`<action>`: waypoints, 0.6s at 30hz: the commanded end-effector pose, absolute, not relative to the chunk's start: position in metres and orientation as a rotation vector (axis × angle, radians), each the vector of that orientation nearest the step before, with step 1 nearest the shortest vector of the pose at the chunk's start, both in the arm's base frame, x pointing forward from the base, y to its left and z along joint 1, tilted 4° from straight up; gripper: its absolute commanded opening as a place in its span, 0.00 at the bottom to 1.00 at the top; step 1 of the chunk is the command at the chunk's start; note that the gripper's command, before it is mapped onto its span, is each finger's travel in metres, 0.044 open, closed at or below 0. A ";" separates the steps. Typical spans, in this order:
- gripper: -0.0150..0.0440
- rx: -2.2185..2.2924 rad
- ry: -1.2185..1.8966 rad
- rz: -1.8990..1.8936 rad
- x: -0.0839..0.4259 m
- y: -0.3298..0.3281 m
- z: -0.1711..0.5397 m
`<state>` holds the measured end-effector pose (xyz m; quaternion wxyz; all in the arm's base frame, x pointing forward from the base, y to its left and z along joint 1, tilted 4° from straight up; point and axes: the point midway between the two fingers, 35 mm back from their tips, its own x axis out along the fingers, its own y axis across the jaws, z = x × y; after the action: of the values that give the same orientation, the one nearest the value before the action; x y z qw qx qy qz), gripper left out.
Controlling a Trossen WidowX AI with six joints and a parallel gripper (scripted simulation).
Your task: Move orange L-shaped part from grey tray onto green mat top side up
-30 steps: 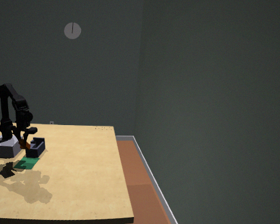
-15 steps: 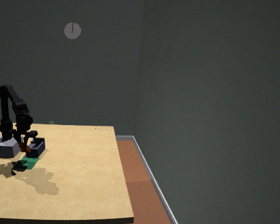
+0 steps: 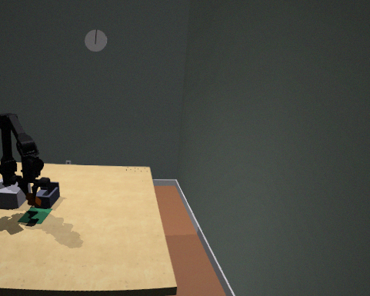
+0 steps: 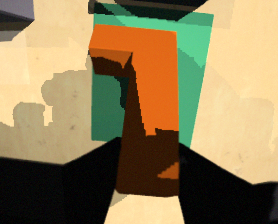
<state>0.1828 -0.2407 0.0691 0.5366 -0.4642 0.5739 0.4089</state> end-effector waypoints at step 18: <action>0.25 -1.105 1.359 0.979 0.183 -0.242 0.035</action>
<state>0.1828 -0.2431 0.0407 0.5364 -0.4640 0.5741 0.4091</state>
